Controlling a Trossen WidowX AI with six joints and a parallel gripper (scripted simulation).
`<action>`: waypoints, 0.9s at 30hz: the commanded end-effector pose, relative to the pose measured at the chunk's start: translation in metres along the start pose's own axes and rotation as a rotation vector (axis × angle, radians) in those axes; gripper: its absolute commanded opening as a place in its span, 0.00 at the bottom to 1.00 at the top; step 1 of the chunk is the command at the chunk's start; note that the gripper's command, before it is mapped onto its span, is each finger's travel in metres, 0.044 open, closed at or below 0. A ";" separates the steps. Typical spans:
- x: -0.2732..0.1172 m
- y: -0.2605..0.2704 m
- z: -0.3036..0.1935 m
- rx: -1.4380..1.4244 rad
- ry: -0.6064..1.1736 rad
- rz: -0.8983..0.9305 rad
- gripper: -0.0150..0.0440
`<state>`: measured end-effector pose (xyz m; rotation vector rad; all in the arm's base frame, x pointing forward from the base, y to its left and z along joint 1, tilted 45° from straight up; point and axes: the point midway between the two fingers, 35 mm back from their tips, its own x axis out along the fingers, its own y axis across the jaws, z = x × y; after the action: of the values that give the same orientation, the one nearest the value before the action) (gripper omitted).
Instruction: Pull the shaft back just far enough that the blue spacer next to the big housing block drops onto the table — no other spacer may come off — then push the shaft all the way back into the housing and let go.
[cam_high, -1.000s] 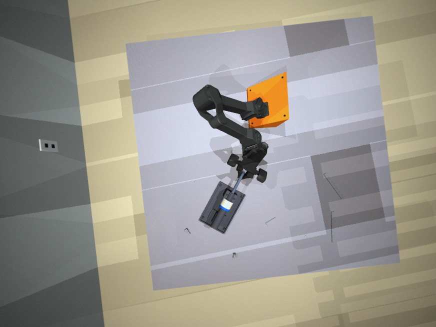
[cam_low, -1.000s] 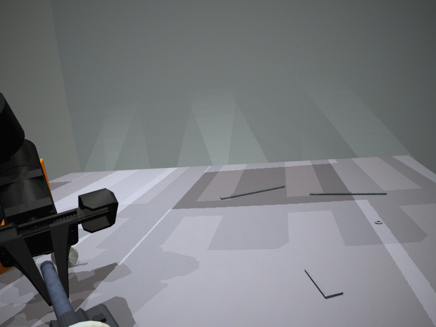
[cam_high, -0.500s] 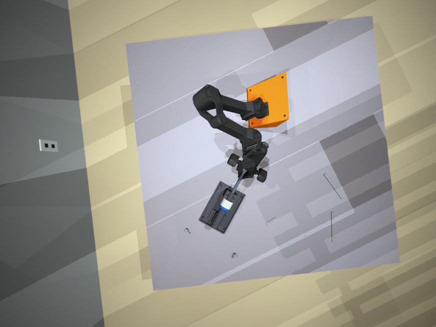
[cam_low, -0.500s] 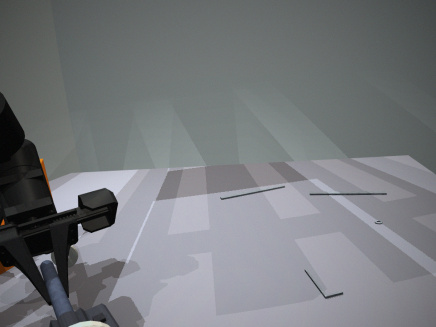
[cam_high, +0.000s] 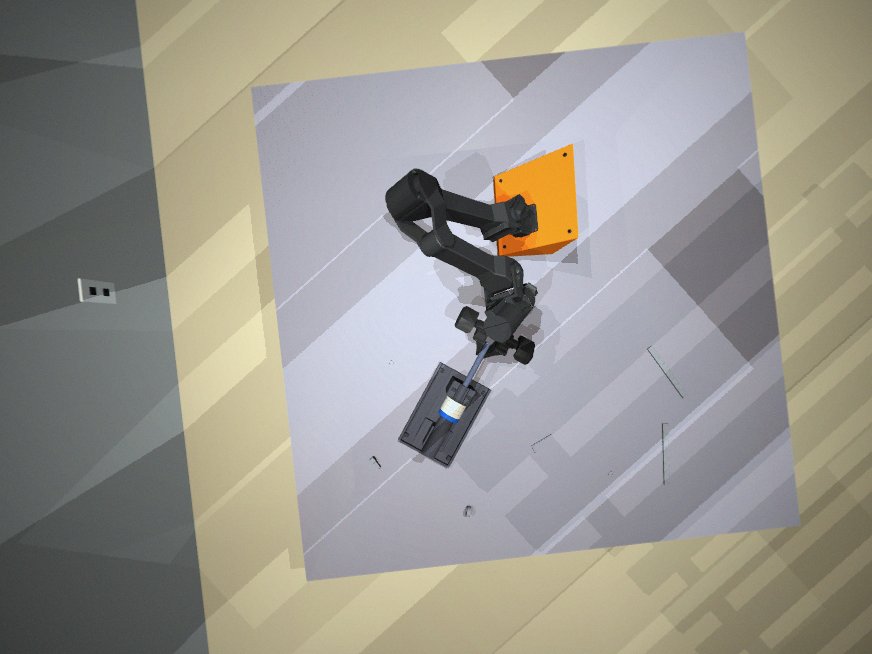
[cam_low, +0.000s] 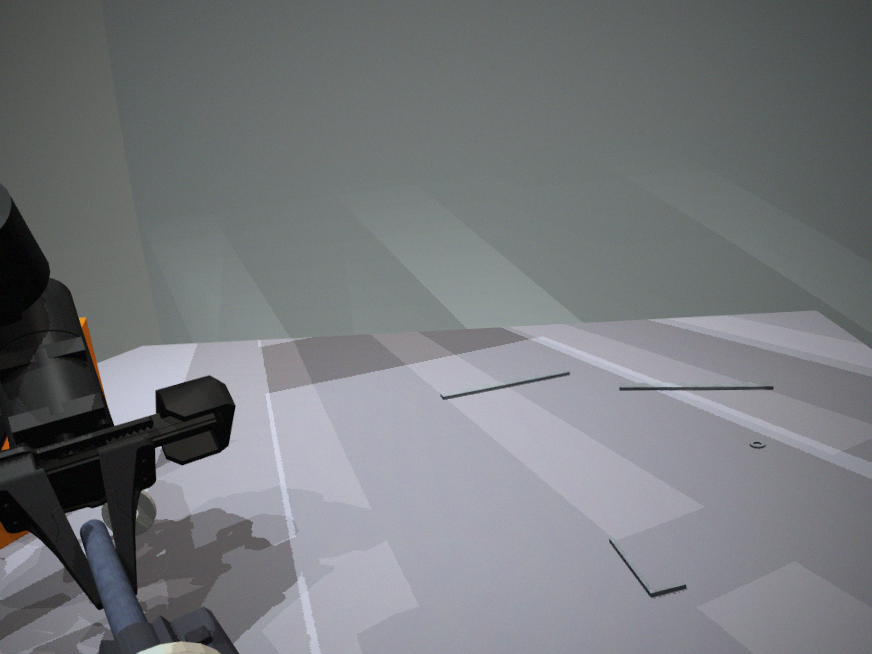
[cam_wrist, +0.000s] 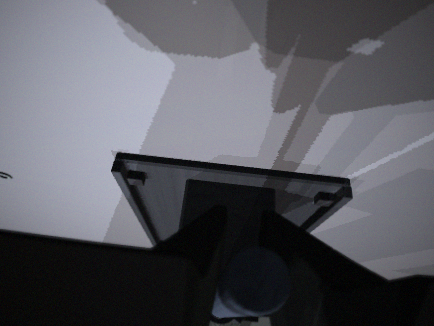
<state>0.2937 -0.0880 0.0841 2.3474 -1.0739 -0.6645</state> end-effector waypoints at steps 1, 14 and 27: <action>-0.001 0.000 0.001 0.004 -0.002 0.003 0.25; -0.001 0.000 0.002 0.004 -0.002 0.003 0.25; -0.002 0.000 0.003 0.003 -0.002 0.003 0.25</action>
<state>0.2916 -0.0870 0.0830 2.3469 -1.0739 -0.6652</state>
